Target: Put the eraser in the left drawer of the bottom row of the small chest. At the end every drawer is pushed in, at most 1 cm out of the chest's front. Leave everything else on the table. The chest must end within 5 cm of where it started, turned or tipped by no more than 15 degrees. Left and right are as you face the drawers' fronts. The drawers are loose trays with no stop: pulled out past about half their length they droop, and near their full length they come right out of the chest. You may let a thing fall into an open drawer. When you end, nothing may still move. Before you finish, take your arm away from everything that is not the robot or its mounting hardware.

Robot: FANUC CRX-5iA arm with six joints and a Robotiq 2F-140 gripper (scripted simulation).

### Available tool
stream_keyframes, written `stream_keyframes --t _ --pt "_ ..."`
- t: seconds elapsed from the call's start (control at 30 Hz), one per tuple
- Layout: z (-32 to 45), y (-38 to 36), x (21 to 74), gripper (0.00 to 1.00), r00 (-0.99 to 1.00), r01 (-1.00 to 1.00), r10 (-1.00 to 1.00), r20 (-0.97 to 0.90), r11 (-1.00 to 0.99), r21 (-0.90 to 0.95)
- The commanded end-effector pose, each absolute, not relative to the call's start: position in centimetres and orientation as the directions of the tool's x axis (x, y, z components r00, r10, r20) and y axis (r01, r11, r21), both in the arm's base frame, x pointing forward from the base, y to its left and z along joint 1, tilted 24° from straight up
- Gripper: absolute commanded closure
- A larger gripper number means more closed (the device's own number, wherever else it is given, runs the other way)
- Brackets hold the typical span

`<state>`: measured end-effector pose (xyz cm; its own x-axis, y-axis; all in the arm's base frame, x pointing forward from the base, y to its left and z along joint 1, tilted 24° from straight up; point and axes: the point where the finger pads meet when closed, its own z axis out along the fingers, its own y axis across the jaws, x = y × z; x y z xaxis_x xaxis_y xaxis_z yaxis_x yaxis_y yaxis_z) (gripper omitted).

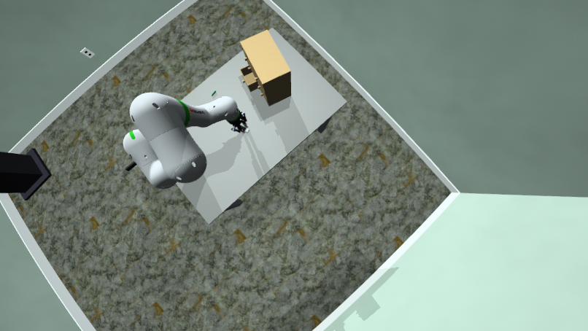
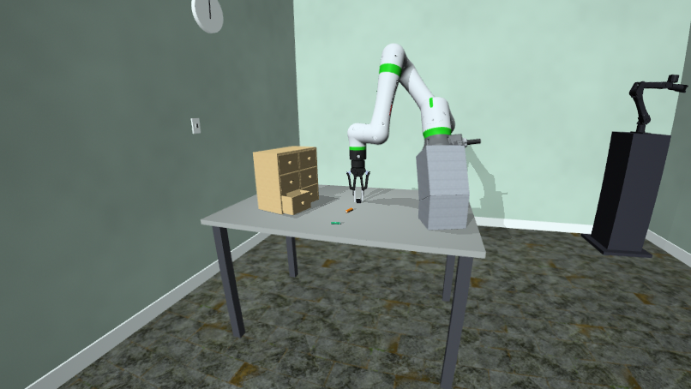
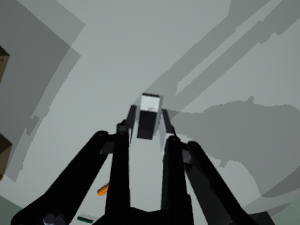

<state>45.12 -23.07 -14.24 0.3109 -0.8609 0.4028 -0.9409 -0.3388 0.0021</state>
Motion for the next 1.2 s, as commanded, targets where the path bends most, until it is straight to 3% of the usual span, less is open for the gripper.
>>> stream_keyframes --t 0.0,0.1,0.13,1.17 --pt "-14.2 -23.1 45.1 0.77 0.311 -0.941 -0.861 0.403 -0.339 0.002" --pt "-14.2 -23.1 45.1 0.77 0.311 -0.941 -0.861 0.403 -0.339 0.002" --pt "-14.2 -23.1 45.1 0.89 0.311 -0.941 -0.861 0.403 -0.339 0.002" --pt "-11.8 -22.1 44.8 0.89 0.311 -0.941 -0.861 0.403 -0.339 0.002"
